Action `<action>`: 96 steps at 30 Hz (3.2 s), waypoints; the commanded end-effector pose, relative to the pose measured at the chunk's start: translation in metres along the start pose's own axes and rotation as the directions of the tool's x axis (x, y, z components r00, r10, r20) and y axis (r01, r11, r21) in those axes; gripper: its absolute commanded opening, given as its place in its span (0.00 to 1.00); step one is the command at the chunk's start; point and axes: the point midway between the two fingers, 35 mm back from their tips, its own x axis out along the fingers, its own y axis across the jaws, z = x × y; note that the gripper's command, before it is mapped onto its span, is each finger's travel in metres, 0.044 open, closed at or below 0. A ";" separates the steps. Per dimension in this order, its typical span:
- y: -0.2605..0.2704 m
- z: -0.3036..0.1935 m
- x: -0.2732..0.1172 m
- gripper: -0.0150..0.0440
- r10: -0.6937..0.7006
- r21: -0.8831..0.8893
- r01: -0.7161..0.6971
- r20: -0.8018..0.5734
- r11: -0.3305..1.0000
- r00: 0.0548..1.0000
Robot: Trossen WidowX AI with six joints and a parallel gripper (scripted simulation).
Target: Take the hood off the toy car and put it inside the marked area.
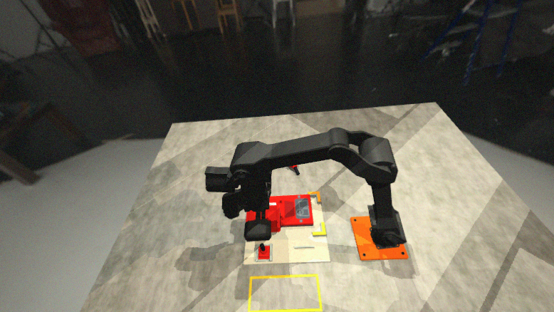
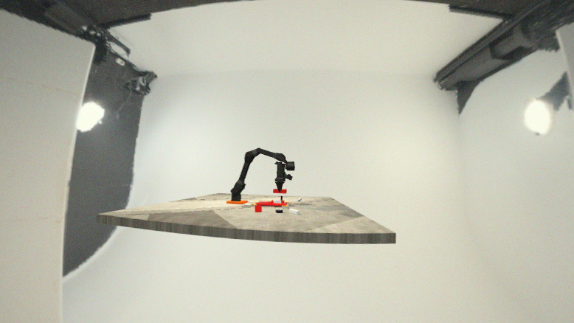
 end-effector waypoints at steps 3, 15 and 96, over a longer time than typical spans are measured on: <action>0.022 -0.002 -0.002 0.25 -0.002 0.003 0.002 0.004 1.000 1.000; 0.065 -0.008 -0.003 0.25 0.002 0.002 -0.002 0.004 1.000 1.000; 0.164 -0.045 0.020 0.25 0.013 0.001 -0.013 0.004 1.000 1.000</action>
